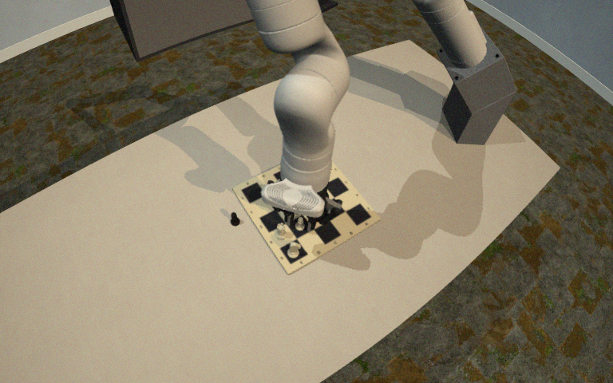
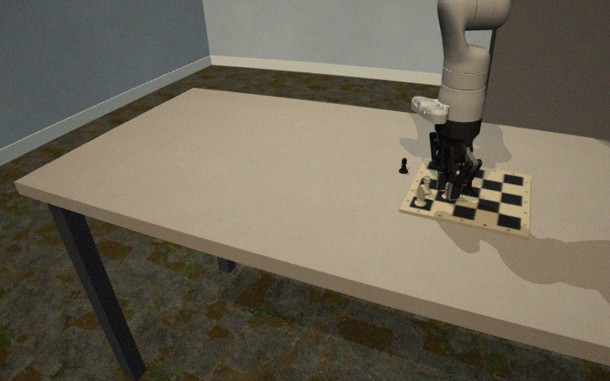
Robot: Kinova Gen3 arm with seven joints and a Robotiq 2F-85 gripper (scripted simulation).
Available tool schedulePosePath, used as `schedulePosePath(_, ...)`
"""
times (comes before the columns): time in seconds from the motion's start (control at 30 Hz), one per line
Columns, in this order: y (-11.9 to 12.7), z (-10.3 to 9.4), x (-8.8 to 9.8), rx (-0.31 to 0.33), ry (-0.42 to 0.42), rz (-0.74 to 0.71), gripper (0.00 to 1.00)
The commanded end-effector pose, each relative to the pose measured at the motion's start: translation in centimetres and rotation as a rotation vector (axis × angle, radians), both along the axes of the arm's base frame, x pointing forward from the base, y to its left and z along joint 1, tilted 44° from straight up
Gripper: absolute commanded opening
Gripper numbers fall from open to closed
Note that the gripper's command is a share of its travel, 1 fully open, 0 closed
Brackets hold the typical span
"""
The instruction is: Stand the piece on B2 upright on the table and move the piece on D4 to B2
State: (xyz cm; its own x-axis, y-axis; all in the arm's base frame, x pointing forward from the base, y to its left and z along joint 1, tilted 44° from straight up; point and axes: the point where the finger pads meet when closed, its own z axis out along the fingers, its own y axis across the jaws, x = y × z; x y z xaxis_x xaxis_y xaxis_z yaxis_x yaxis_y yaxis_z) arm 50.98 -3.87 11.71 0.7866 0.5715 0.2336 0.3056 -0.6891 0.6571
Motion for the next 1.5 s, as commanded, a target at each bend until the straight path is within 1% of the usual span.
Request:
schedulePosePath(0.0,0.05,0.03,0.01,0.000,-0.001,0.001,0.34)
schedulePosePath(0.8,0.05,0.03,0.01,0.000,-0.001,0.001,0.34)
schedulePosePath(0.83,0.05,0.03,0.01,0.000,-0.001,0.001,0.00)
schedulePosePath(1.47,0.05,0.03,0.01,0.000,-0.001,0.001,0.00)
